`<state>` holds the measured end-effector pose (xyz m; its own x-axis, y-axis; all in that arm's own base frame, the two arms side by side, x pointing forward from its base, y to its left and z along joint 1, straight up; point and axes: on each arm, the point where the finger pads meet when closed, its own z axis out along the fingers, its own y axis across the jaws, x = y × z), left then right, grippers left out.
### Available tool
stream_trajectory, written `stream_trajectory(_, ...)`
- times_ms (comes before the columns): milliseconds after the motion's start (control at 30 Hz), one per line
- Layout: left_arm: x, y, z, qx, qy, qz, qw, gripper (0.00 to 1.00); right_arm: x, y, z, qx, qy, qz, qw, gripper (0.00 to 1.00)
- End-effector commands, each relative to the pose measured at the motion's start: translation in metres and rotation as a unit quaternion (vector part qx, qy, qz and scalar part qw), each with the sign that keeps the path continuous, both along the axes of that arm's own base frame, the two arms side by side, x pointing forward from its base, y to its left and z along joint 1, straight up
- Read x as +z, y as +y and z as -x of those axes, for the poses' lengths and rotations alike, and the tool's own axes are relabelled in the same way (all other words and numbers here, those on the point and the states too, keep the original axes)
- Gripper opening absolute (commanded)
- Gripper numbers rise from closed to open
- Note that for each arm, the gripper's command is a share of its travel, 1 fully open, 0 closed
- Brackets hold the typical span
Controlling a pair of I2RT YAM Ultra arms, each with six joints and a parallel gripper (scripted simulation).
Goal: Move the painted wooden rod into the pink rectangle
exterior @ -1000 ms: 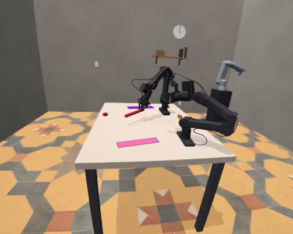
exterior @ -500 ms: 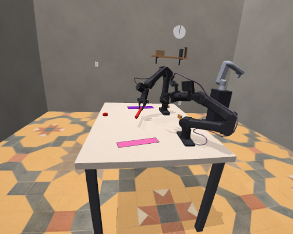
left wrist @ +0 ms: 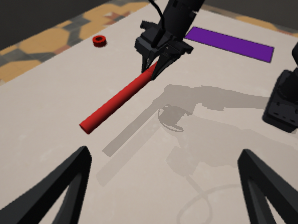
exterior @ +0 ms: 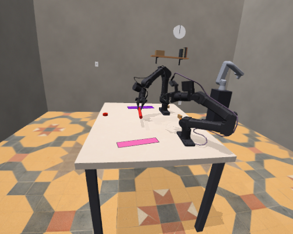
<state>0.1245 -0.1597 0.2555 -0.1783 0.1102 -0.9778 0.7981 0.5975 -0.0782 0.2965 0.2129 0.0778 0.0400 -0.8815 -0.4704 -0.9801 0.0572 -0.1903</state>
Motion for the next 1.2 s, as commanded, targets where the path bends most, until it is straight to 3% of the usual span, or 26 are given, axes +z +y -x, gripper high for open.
stream_trajectory(0, 0.006, 0.002, 0.001, 0.002, -0.01, 0.008, 1.0, 1.0, 0.011, 0.005, -0.006, 0.011, -0.009, -0.014, 1.0, 0.19)
stream_trajectory(267, 0.006, 0.002, 0.001, 0.002, -0.01, 0.008, 1.0, 1.0, 0.015, 0.011, -0.003, 0.014, 0.0, -0.01, 1.0, 0.19)
stream_trajectory(400, 0.002, 0.001, 0.002, -0.01, -0.019, -0.025, 0.999, 0.57, 0.015, 0.011, -0.003, 0.014, 0.0, -0.01, 1.0, 0.19)
stream_trajectory(567, -0.005, -0.006, -0.007, -0.039, -0.032, -0.118, 0.992, 0.57, 0.016, 0.012, -0.005, 0.014, -0.006, -0.013, 1.0, 0.19)
stream_trajectory(633, -0.005, -0.006, -0.007, -0.039, -0.032, -0.118, 0.992, 0.57, 0.016, 0.012, -0.005, 0.014, -0.006, -0.013, 1.0, 0.19)
stream_trajectory(833, -0.01, -0.017, -0.036, -0.088, -0.031, -0.24, 0.966, 0.57, 0.016, 0.012, -0.005, 0.014, -0.006, -0.013, 1.0, 0.19)
stream_trajectory(1167, -0.033, -0.032, -0.09, -0.167, 0.006, -0.344, 0.924, 0.57, 0.016, 0.012, -0.005, 0.014, -0.006, -0.013, 1.0, 0.19)
